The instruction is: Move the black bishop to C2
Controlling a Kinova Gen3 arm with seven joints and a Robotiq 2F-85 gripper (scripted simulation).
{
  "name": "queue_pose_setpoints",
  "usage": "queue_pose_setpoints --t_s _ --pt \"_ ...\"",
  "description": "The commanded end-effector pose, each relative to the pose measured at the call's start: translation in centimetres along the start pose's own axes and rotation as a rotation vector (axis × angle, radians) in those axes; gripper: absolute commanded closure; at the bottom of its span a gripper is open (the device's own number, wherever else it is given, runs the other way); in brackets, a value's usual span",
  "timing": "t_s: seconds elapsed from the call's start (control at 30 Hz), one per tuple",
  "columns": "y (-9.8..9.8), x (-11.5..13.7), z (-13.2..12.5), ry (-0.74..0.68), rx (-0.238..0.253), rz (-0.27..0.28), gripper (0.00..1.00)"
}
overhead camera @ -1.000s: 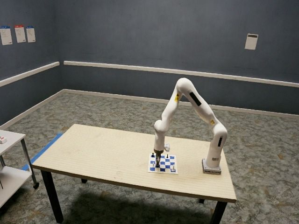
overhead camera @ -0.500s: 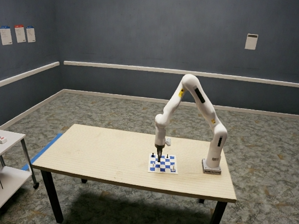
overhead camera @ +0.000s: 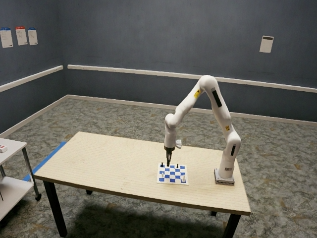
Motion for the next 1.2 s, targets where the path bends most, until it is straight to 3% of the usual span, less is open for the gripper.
queue_pose_setpoints --t_s 0.0,0.2,0.47,0.97,1.17 --pt "0.2 -0.1 0.0 -0.001 -0.001 -0.006 1.0" --pt "0.2 0.2 -0.1 -0.002 -0.001 -0.005 1.0" --pt "0.3 3.8 -0.8 -0.011 -0.001 -0.005 1.0" --pt "0.2 3.9 -0.8 -0.011 -0.001 -0.005 1.0" --pt "-0.7 3.9 -0.8 -0.011 -0.001 -0.006 1.0"
Point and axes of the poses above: the point where the finger pads meet when closed, its own y axis back along the fingers, its own z axis across the jaws, x = y × z, the point moved 9 cm from there along y, back along the fingers, and after that the axes turned 8 degrees about -y, right-handed, at the moved point
